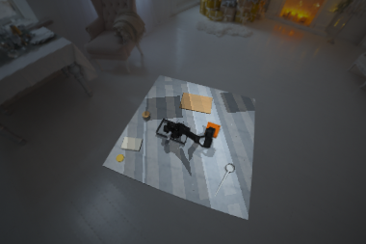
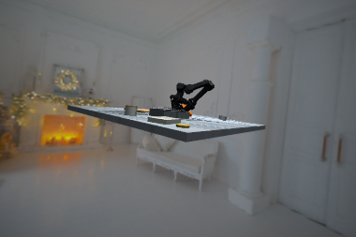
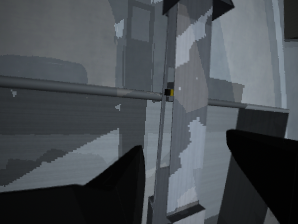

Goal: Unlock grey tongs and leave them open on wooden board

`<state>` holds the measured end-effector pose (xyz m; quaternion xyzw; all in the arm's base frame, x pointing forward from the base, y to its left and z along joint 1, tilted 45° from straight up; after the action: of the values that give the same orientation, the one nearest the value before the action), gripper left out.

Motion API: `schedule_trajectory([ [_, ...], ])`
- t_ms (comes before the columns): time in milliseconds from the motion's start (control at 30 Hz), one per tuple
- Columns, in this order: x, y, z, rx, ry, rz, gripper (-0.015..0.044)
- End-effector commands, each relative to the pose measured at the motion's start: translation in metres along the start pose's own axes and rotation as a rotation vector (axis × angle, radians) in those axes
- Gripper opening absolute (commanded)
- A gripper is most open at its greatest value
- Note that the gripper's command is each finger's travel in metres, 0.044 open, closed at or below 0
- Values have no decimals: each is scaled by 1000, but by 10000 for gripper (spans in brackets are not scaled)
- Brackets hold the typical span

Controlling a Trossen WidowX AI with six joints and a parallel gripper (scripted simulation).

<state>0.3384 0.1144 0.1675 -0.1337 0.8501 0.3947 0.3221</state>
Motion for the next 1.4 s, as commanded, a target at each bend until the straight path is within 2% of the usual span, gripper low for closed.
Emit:
schedule_trajectory([
  [0, 3, -1, 8, 1, 6, 10, 260],
  [400, 4, 1, 22, -2, 2, 11, 260],
  [433, 2, 2, 19, -5, -2, 3, 234],
  [1367, 2, 2, 19, -5, -2, 3, 47],
])
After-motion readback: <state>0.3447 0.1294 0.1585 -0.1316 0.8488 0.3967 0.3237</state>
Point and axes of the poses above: the point midway between the two fingers, 35 mm back from their tips, its own z axis out along the fingers, its own x axis across the jaws, y = z × x, the point moved 3 cm from there along -z, back along the fingers, and after that the axes turned 7 degrees about -z, right-handed, at the moved point
